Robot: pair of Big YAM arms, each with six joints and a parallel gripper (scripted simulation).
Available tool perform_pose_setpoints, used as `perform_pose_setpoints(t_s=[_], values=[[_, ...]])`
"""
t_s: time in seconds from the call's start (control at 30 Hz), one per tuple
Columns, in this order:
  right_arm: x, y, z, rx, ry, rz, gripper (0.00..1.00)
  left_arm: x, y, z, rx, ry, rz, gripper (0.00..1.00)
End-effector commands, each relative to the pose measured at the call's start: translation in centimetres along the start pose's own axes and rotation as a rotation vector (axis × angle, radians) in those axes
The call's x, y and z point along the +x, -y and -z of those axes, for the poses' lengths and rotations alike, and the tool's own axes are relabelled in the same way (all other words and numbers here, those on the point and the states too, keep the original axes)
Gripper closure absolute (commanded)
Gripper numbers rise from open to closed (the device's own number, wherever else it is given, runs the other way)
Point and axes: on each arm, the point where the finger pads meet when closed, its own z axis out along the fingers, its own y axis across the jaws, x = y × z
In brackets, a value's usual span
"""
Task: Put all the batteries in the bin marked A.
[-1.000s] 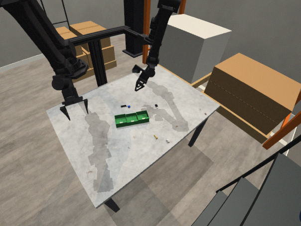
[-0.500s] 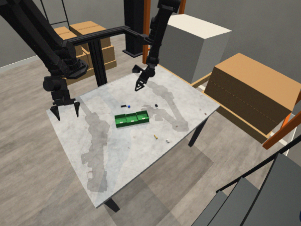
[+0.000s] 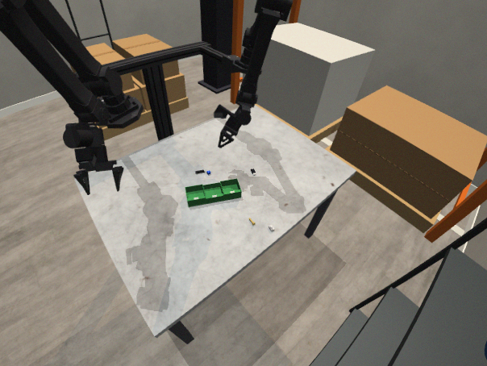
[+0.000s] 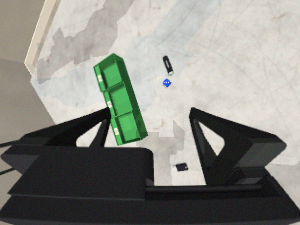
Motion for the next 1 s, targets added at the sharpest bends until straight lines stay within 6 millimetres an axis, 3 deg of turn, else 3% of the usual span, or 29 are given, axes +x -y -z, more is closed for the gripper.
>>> perform_pose_setpoints(t_s=[0.0, 0.97], values=[[-0.24, 0.46, 0.50, 0.011, 0.010, -0.001, 0.00, -0.05, -0.24, 0.09, -0.005, 0.000, -0.003, 0.00], [-0.20, 0.60, 0.51, 0.015, 0.009, -0.004, 0.00, -0.01, -0.01, 0.00, 0.000, 0.000, 0.000, 0.00]])
